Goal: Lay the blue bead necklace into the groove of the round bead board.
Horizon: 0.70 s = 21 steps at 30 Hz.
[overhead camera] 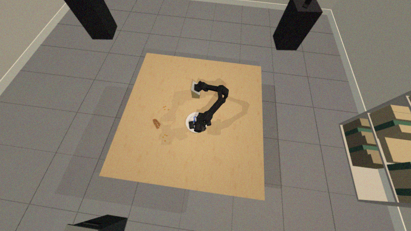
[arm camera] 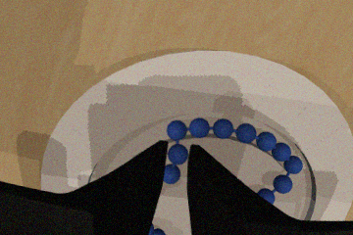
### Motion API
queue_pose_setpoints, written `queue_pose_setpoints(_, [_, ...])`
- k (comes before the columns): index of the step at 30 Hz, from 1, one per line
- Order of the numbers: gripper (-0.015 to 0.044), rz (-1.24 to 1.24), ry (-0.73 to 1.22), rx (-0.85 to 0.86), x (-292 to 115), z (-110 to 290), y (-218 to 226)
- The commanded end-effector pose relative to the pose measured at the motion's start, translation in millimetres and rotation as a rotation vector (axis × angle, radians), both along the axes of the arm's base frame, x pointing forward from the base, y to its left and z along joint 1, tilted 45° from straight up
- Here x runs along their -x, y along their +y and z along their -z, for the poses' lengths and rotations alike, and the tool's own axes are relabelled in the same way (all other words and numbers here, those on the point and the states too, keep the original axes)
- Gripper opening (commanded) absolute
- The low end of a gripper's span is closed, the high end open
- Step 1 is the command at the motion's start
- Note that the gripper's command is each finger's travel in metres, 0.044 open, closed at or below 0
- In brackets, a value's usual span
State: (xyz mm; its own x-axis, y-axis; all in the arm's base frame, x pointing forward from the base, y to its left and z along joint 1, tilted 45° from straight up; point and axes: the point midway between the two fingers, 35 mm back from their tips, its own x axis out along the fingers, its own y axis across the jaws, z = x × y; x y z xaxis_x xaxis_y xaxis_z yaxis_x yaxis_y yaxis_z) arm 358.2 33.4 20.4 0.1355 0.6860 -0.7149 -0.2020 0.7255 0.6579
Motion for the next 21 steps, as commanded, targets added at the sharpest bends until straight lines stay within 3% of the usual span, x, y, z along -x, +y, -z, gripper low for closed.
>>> queue_pose_setpoints(1, [0.0000, 0.000, -0.001, 0.000, -0.2, -0.3, -0.2])
queue_pose_setpoints(21, [0.0000, 0.002, 0.004, -0.003, 1.7, -4.2, -4.0])
